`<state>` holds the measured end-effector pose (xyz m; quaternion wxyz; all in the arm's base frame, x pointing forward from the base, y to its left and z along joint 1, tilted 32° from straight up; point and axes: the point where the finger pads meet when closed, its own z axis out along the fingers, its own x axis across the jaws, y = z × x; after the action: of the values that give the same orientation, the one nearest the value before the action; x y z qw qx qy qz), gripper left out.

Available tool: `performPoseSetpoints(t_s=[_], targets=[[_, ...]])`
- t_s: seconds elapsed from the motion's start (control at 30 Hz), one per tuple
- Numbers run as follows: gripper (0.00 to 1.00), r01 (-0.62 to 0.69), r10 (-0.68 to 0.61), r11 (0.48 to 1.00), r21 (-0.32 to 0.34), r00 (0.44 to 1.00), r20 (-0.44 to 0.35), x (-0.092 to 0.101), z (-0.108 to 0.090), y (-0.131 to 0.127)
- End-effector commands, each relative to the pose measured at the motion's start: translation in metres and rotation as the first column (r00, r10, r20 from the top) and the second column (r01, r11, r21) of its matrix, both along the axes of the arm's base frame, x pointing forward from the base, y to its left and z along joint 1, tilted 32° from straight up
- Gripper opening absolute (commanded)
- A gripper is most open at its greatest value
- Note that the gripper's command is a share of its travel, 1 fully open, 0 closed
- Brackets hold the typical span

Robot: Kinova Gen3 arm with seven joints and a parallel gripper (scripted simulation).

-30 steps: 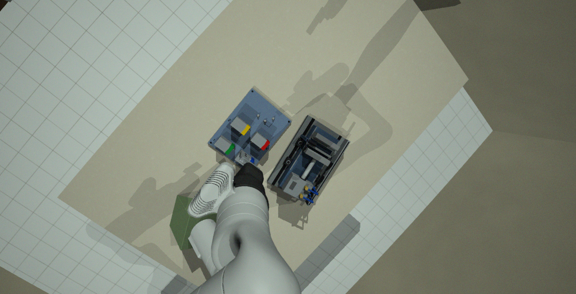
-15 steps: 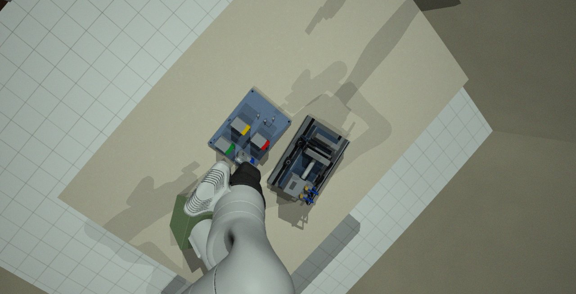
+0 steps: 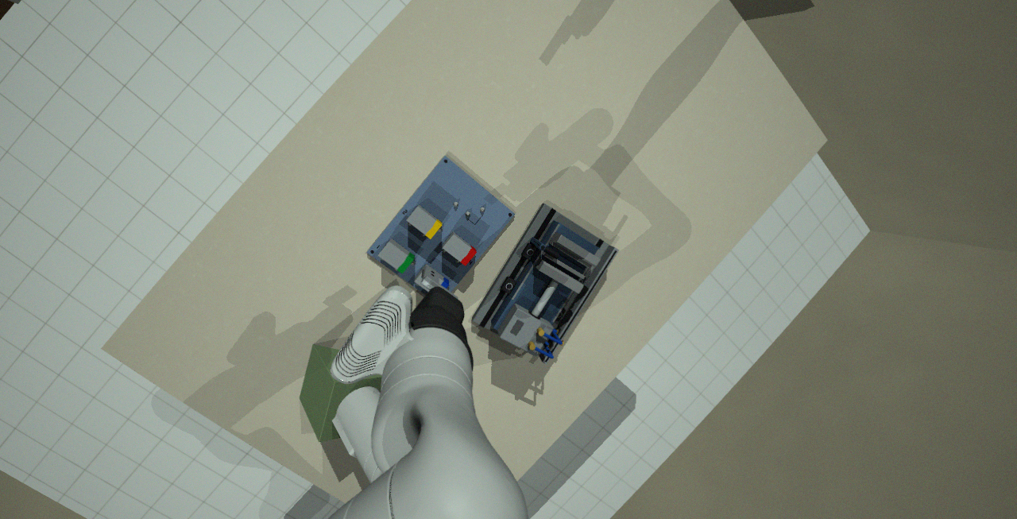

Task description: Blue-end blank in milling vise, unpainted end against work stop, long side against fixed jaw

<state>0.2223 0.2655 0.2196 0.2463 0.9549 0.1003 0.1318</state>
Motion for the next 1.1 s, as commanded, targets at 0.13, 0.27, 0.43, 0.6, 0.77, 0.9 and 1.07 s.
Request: performPoseSetpoints(t_s=[0.13,0.27,0.43,0.6,0.77,0.9,1.07], targets=[[1.0,0.001,-0.001,1.0,0.002,1.0,0.001,0.0011,0.0017,-0.0021],[1.0,0.001,-0.001,1.0,0.003,1.0,0.001,0.0015,0.0022,-0.0032],[1.0,0.0,0.0,1.0,0.002,1.0,0.001,0.0016,0.0021,-0.0036],[1.0,0.0,0.0,1.0,0.002,1.0,0.001,0.0021,0.0026,-0.0045],[1.0,0.001,-0.001,1.0,0.002,1.0,0.001,0.0025,0.0031,-0.0054],[1.0,0.0,0.0,1.0,0.002,1.0,0.001,0.0025,0.0029,-0.0055],[1.0,0.001,-0.001,1.0,0.002,1.0,0.001,0.0027,0.0032,-0.006]])
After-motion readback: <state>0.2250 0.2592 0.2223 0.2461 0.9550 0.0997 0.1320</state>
